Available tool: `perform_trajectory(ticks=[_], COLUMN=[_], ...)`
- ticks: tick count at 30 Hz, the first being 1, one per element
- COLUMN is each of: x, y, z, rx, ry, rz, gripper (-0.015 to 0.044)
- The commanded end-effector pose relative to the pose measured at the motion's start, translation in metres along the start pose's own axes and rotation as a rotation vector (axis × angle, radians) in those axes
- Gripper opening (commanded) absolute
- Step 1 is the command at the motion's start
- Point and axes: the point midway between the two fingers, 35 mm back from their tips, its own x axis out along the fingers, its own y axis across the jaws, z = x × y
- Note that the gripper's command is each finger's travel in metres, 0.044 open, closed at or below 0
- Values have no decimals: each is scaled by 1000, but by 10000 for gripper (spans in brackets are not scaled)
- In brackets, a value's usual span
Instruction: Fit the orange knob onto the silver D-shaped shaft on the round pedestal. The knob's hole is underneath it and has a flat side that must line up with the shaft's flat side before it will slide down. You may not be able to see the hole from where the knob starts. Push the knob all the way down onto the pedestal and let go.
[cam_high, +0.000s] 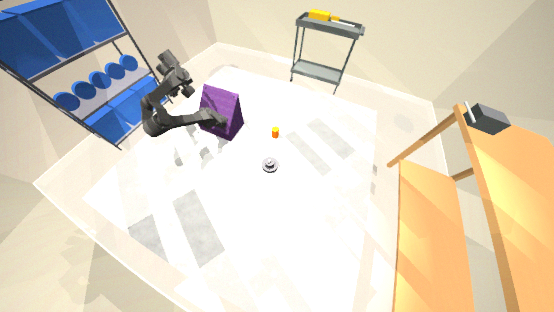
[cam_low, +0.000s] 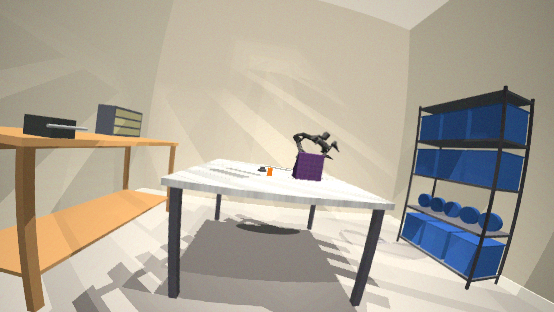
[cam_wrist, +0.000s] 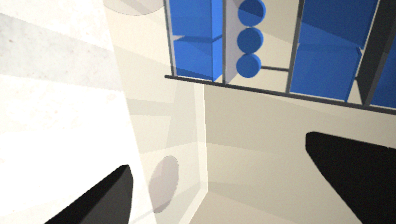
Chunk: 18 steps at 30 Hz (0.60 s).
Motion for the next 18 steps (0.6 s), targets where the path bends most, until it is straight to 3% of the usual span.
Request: perform_trajectory(ticks=[1,10,18], x=[-31,-102,-182], y=[-4,28,89], z=[-72,-164,-217], rx=[472,1229,1886], ry=[251,600,866], rz=[-40,-194,-418], gripper=[440,440,440])
